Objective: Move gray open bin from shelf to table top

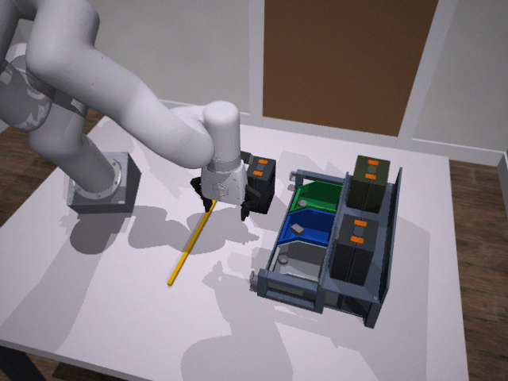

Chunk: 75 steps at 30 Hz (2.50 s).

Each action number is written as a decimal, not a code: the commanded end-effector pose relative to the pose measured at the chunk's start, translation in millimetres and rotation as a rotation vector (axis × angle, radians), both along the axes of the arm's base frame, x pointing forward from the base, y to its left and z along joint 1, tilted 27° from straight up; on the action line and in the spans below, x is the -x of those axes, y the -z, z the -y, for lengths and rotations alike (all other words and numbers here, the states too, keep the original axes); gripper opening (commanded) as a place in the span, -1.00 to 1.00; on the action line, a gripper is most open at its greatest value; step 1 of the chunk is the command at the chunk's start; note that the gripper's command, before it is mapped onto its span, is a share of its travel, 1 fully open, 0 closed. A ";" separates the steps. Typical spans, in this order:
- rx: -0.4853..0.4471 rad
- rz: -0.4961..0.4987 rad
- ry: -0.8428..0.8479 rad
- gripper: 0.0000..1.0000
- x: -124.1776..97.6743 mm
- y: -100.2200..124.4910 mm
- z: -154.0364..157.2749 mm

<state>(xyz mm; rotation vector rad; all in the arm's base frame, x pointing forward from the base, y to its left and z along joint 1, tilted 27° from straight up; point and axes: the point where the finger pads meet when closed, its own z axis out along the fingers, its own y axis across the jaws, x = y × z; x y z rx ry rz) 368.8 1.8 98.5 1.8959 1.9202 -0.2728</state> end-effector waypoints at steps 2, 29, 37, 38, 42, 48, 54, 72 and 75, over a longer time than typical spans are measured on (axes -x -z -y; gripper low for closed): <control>-0.001 0.003 -0.001 1.00 -19.8 -6.5 4.1; -0.001 0.004 -0.001 1.00 -98.4 -29.3 23.6; -0.001 0.004 -0.001 1.00 -128.4 -38.0 30.9; -0.001 0.004 -0.001 1.00 -138.7 -41.0 33.4; -0.001 0.004 -0.001 1.00 -149.0 -44.0 35.9; -0.001 0.004 -0.001 1.00 -149.0 -44.0 35.9; -0.001 0.005 -0.001 1.00 -144.2 -42.7 34.7; -0.001 0.005 -0.001 1.00 -137.4 -40.7 33.1; -0.001 0.005 -0.001 1.00 -136.4 -40.4 32.8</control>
